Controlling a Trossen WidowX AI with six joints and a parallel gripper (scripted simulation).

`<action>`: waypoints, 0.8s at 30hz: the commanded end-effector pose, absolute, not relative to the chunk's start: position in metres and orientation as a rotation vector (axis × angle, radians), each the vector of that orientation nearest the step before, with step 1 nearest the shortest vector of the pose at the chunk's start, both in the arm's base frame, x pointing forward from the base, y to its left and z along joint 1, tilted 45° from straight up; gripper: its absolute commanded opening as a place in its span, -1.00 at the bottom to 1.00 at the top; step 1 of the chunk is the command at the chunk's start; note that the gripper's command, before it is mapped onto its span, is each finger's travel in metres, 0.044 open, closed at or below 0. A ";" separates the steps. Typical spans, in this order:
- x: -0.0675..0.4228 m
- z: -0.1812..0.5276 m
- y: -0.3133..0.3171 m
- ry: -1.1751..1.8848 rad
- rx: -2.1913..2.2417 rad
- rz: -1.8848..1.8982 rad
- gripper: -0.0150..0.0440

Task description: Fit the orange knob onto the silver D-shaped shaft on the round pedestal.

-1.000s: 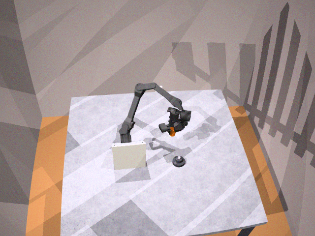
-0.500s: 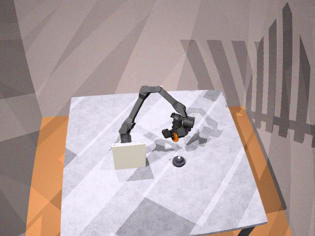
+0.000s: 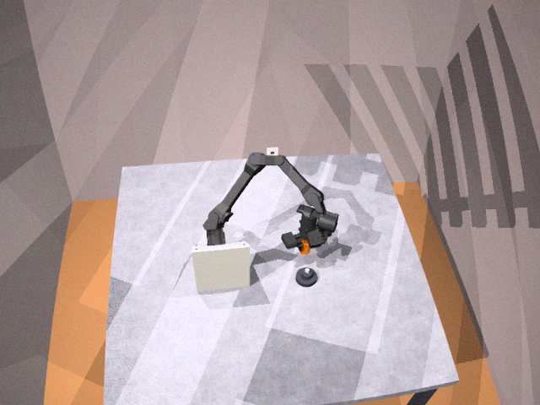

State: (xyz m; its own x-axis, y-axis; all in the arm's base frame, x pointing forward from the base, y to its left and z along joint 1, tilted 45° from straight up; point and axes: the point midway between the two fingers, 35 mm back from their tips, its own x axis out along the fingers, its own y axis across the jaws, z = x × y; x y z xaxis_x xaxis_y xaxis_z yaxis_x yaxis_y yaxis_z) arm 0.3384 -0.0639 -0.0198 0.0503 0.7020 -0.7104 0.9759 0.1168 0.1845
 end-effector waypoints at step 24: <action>0.341 -0.081 -0.084 1.705 1.639 -0.503 -0.49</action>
State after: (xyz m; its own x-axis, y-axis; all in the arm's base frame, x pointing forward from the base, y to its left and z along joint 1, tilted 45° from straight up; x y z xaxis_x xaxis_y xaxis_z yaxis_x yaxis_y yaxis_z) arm 0.3412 -0.0880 -0.0756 0.0551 0.6983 -0.7137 0.9733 0.1219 0.1945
